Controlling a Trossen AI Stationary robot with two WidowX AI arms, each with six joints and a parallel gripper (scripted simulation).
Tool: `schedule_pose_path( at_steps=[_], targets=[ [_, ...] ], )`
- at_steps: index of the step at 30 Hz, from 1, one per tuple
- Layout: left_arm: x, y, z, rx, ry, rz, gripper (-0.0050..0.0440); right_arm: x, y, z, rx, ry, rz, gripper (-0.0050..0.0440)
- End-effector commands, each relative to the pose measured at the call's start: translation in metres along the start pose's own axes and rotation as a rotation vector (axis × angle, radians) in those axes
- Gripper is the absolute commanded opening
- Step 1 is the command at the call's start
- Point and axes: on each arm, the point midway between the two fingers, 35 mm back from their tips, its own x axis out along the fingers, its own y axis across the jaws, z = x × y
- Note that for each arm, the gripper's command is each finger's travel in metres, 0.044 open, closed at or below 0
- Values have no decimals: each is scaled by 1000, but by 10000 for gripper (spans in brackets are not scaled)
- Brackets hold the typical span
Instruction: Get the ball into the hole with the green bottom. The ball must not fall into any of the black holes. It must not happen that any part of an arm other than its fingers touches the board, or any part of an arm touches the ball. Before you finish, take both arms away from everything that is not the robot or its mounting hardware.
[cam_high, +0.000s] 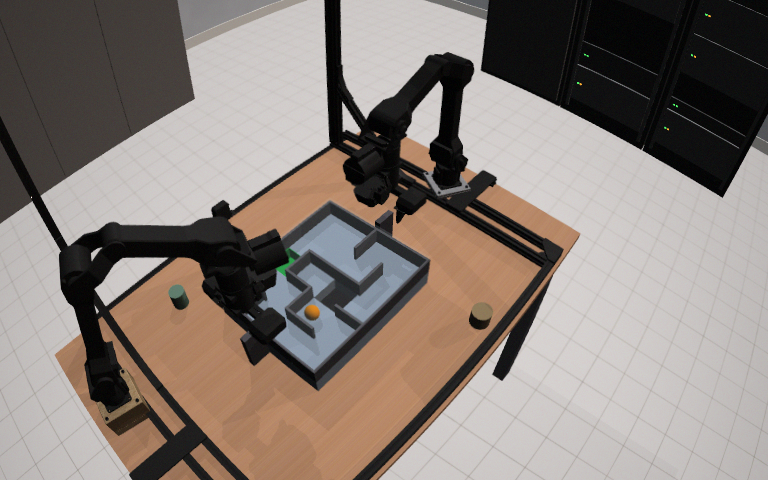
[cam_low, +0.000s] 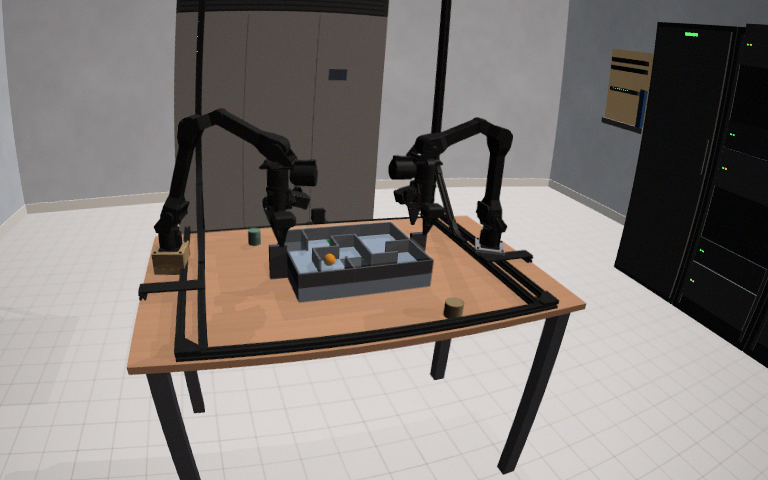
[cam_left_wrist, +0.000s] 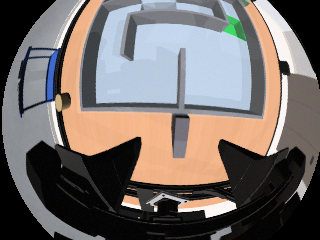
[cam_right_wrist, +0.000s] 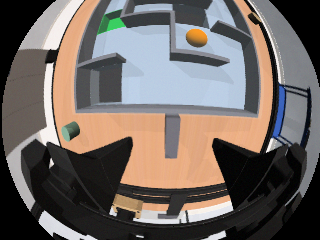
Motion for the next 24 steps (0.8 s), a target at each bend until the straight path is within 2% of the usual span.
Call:
schedule_pose_path(
  at_steps=[1,24],
  targets=[
    [10,0,-1,-1,14,1,400,13,0,-2,-4,18,6,400],
    [45,0,-1,-4,14,1,400,47,1,-3,-2,18,7,400]
  ],
)
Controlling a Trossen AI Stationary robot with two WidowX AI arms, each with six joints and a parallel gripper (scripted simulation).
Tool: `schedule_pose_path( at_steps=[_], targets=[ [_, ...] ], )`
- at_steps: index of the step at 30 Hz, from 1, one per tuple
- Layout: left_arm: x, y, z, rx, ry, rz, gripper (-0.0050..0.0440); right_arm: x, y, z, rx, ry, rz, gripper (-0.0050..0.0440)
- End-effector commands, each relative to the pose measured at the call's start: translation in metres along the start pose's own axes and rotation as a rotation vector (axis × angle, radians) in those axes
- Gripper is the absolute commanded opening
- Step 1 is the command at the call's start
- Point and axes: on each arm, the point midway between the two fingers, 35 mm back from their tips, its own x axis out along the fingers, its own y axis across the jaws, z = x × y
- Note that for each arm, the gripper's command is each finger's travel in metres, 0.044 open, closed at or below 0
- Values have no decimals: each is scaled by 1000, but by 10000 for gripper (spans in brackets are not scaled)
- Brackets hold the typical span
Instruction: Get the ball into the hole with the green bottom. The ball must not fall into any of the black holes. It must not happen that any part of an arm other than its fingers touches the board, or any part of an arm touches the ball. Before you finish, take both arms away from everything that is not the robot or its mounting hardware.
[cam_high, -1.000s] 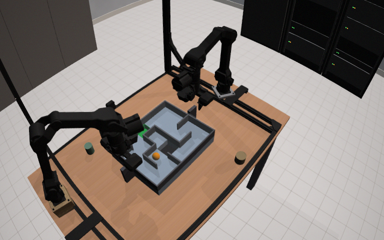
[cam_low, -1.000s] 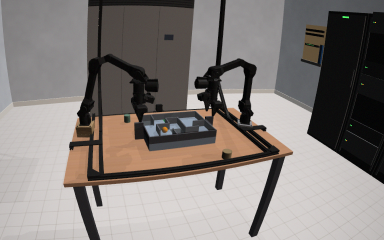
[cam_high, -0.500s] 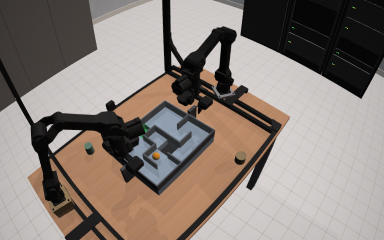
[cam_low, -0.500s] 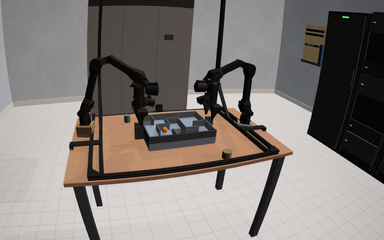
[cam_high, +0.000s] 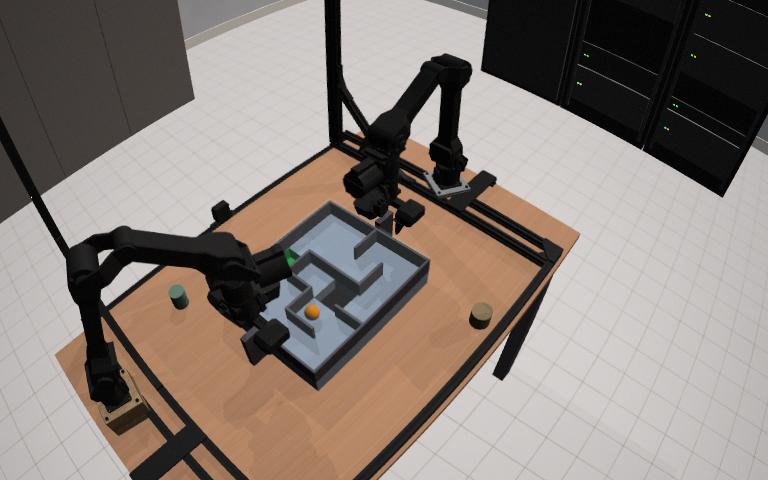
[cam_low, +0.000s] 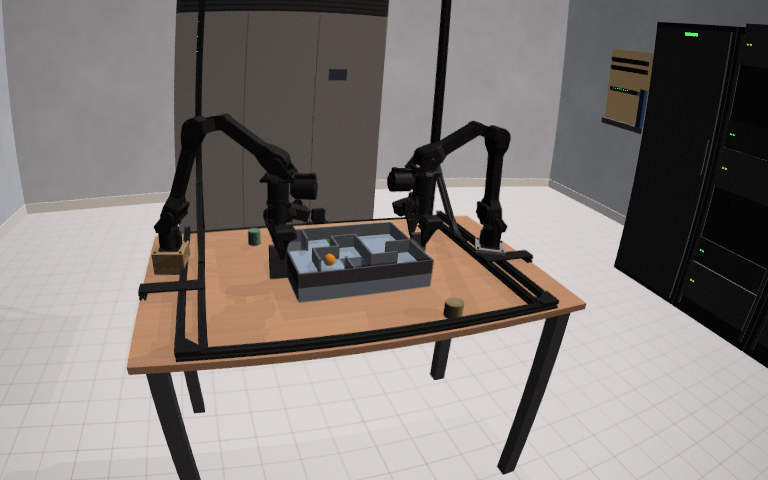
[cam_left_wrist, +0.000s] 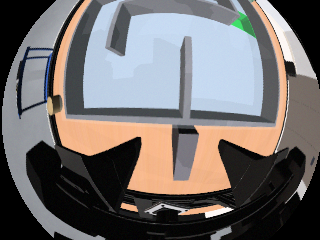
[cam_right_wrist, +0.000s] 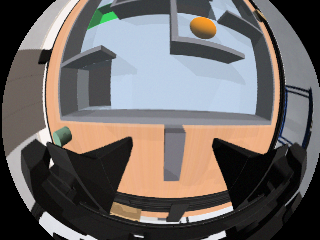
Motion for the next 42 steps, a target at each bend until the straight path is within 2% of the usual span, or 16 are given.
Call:
schedule_pose_path(
  at_steps=[1,13,17,19,31,42],
  targets=[
    [10,0,-2,-4,15,1,400,11,1,-4,-3,19,8,400],
    [22,0,-3,-6,15,1,400,23,2,-5,-2,19,8,400],
    [22,0,-3,-6,15,1,304,23,2,-5,-2,19,8,304],
    [22,0,-3,-6,15,1,304,23,2,-5,-2,19,8,304],
    [22,0,-3,-6,15,1,20,23,2,-5,-2,19,8,20],
    [22,0,-3,-6,15,1,20,23,2,-5,-2,19,8,20]
  ],
)
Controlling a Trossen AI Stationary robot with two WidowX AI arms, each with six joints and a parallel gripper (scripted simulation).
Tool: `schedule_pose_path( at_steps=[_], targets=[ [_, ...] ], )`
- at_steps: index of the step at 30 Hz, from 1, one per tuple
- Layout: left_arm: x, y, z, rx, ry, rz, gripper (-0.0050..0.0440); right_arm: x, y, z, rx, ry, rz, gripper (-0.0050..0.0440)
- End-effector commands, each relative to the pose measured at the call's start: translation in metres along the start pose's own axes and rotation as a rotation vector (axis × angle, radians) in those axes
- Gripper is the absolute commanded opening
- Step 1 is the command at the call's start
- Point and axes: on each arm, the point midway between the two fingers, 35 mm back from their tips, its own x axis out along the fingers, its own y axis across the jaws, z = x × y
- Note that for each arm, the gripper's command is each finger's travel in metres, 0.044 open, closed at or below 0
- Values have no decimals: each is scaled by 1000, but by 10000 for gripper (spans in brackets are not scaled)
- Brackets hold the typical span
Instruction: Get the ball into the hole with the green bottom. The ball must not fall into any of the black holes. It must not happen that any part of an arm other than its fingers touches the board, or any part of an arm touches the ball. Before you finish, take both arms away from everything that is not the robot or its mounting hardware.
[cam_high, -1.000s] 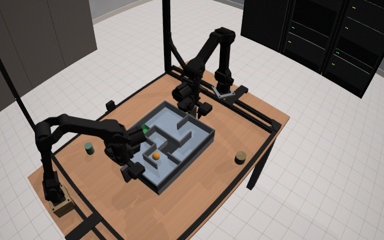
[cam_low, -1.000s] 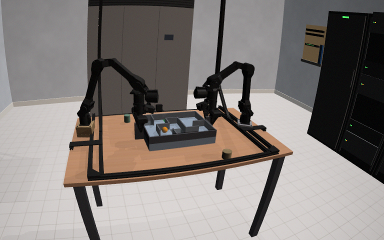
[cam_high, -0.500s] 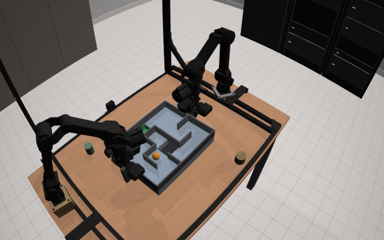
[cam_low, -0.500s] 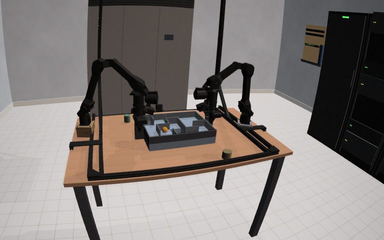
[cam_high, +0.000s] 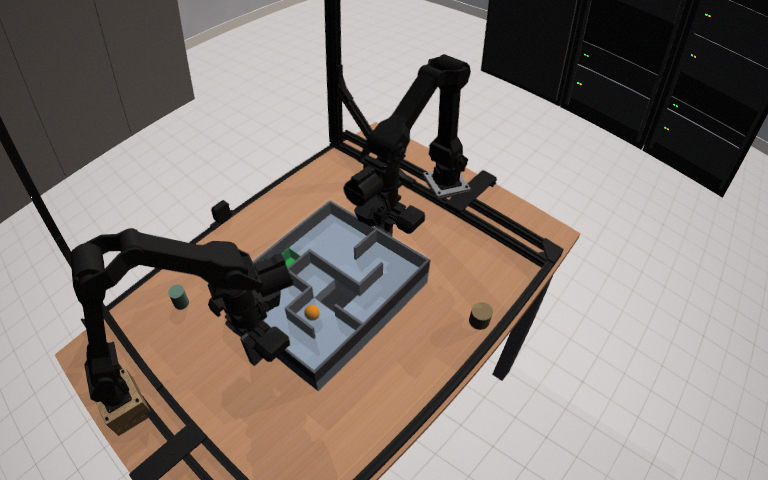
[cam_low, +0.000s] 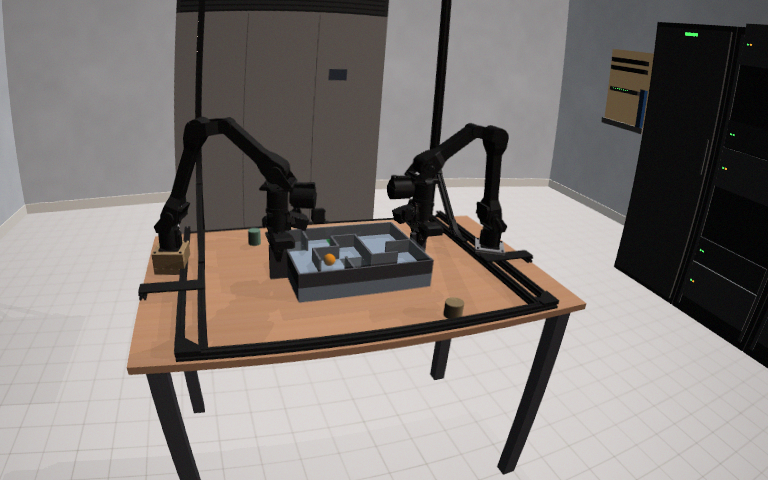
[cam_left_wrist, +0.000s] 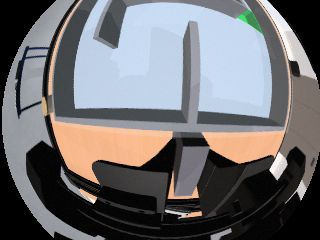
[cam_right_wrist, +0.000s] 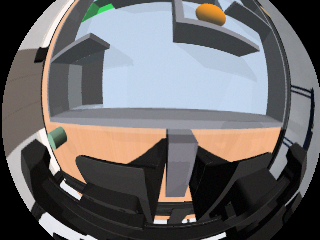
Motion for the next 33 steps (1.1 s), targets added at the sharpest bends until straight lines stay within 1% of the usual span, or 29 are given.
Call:
schedule_pose_path(
  at_steps=[1,8,11,16,22,29,33],
  targets=[
    [1,0,0,-3,1,0,20,1,0,0,-3,0,0,20],
    [-9,0,0,-3,1,0,20,-7,0,0,-3,0,0,20],
    [-10,0,0,-3,1,0,20,-10,0,0,-3,0,0,20],
    [-24,0,0,-3,1,0,20,-23,0,0,-3,0,0,20],
    [-36,0,0,-3,1,0,20,-36,0,0,-3,0,0,20],
    [-37,0,0,-3,1,0,20,-37,0,0,-3,0,0,20],
    [-39,2,0,-3,-1,-42,20,-39,-2,0,-2,-1,42,20]
  ],
)
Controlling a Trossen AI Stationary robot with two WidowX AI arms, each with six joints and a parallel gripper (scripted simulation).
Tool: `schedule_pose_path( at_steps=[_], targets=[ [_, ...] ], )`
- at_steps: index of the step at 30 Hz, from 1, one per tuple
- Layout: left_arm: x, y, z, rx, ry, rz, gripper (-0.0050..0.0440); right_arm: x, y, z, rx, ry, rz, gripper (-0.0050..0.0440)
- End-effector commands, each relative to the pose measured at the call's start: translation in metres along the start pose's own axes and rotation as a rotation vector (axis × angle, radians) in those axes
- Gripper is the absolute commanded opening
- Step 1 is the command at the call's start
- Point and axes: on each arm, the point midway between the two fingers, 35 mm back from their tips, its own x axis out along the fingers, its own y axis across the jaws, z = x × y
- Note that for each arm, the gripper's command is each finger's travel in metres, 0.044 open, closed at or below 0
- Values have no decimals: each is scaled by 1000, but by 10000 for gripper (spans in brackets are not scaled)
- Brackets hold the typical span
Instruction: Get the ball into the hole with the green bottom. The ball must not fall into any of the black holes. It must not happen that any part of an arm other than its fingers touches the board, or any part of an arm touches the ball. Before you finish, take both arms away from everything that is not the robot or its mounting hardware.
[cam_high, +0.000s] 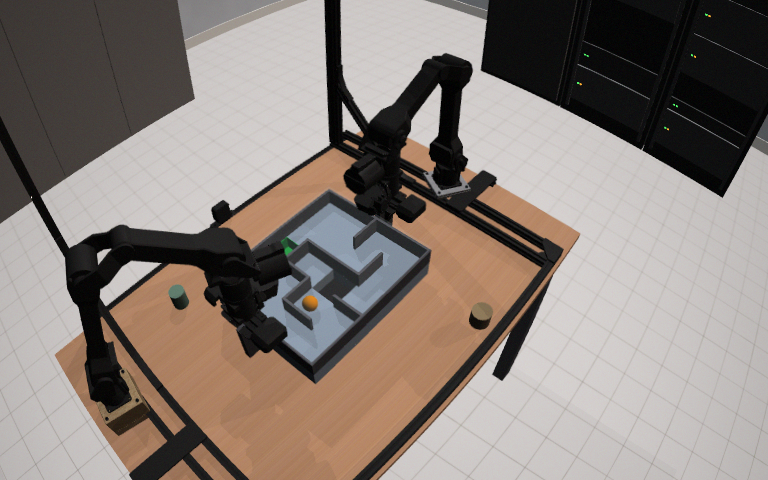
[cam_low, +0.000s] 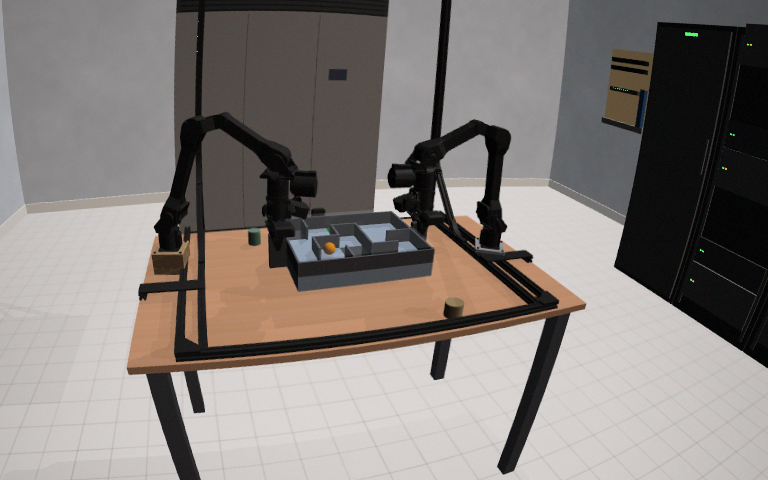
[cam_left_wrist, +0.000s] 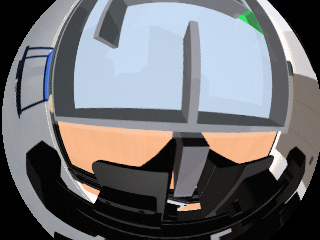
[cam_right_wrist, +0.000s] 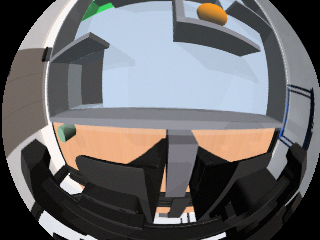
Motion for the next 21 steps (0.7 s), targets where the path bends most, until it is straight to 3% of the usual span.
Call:
schedule_pose_path(
  at_steps=[1,21],
  targets=[
    [-5,2,-1,-1,-7,-33,20,-6,-3,1,-1,-10,32,20],
    [-4,-2,-1,-1,-7,61,20,-7,1,1,-1,-7,-62,20]
  ],
)
